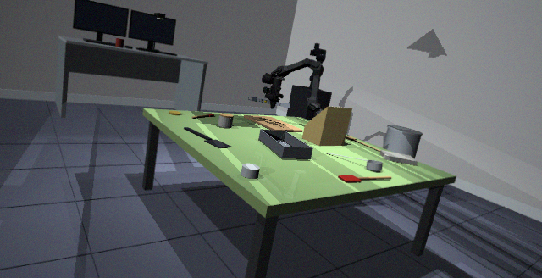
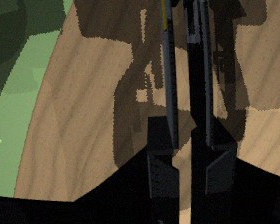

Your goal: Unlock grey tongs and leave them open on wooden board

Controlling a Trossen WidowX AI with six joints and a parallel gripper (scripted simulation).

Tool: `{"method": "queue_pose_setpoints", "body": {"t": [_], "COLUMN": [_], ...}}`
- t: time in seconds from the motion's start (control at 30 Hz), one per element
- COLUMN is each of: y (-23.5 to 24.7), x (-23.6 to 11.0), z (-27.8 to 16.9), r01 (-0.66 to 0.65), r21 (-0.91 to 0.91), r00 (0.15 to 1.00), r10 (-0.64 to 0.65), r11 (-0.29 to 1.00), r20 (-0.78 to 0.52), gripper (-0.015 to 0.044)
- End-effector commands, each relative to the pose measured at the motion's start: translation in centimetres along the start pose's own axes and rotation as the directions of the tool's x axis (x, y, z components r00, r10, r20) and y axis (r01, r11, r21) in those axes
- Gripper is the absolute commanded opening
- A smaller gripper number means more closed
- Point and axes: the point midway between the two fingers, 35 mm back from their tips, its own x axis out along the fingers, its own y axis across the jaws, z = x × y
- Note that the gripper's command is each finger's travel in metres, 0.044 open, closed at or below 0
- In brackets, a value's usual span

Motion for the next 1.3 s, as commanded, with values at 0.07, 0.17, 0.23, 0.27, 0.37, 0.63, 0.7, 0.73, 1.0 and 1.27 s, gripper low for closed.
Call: {"method": "queue_pose_setpoints", "body": {"t": [0.07,0.17,0.23,0.27,0.37,0.63,0.7,0.73,1.0,1.27], "y": [0.2,0.2,0.2,0.2,0.2,0.2,0.2,0.2,0.1,0.0], "x": [1.1,1.6,1.9,2.1,2.6,3.9,4.2,4.4,5.6,6.3], "z": [0.0,0.0,0.0,0.0,0.0,0.0,-0.1,-0.1,-0.2,-0.3], "r01": [-0.005,-0.005,-0.005,-0.004,-0.004,-0.003,-0.003,-0.003,-0.002,-0.001], "r21": [-0.007,-0.007,-0.007,-0.007,-0.007,-0.008,-0.008,-0.008,-0.009,-0.01], "r00": [1.0,1.0,1.0,1.0,1.0,1.0,1.0,1.0,1.0,1.0], "r10": [0.005,0.005,0.004,0.004,0.004,0.003,0.003,0.003,0.002,0.001], "r11": [1.0,1.0,1.0,1.0,1.0,1.0,1.0,1.0,1.0,1.0], "r20": [-0.006,-0.006,-0.006,-0.006,-0.005,-0.005,-0.005,-0.005,-0.004,-0.003], "gripper": [-0.015,-0.015,-0.015,-0.015,-0.015,-0.015,-0.015,-0.015,-0.015,-0.015]}}
